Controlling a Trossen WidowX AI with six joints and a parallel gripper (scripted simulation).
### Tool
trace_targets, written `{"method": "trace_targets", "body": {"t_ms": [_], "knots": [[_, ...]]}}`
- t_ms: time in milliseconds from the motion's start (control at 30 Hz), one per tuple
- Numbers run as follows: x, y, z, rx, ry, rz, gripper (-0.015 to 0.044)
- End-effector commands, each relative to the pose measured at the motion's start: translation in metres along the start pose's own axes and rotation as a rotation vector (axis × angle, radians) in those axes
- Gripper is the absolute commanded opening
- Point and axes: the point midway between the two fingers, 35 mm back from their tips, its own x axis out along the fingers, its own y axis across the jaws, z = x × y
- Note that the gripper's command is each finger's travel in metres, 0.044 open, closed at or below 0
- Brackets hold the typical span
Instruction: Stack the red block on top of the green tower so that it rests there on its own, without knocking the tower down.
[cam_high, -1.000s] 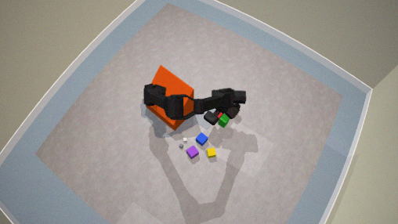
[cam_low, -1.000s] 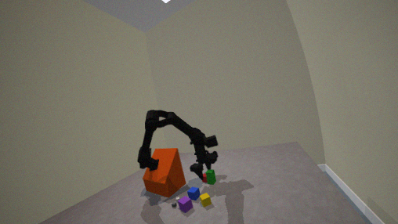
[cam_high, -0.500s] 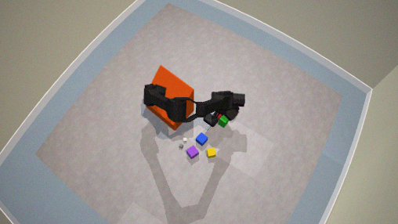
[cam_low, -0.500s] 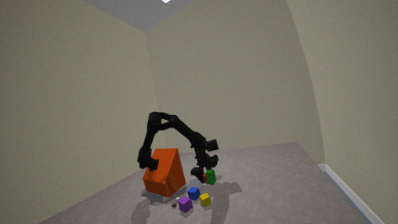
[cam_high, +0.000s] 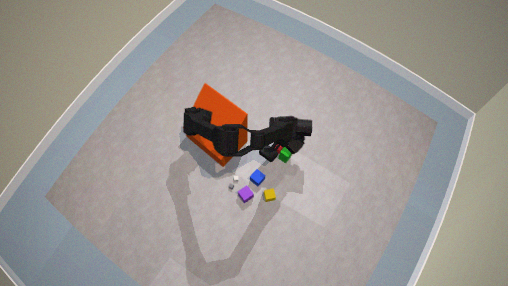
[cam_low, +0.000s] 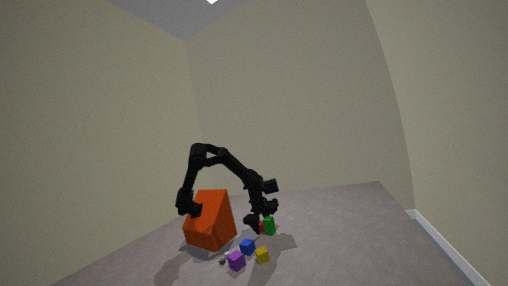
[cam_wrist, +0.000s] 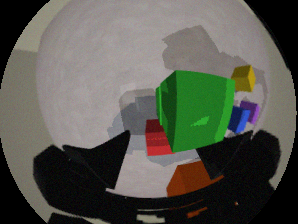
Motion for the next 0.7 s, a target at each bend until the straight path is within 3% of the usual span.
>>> {"method": "trace_targets", "body": {"t_ms": [0,333,567,667], "knots": [[-0.0001,-0.0002,-0.0008,0.0,0.0,0.0,0.0414],[-0.0001,-0.0002,-0.0008,0.0,0.0,0.0,0.0151],[-0.0001,-0.0002,-0.0008,0.0,0.0,0.0,0.0105],[-0.0067,0.0001,-0.0005,-0.002,0.0,0.0,0.0026]]}}
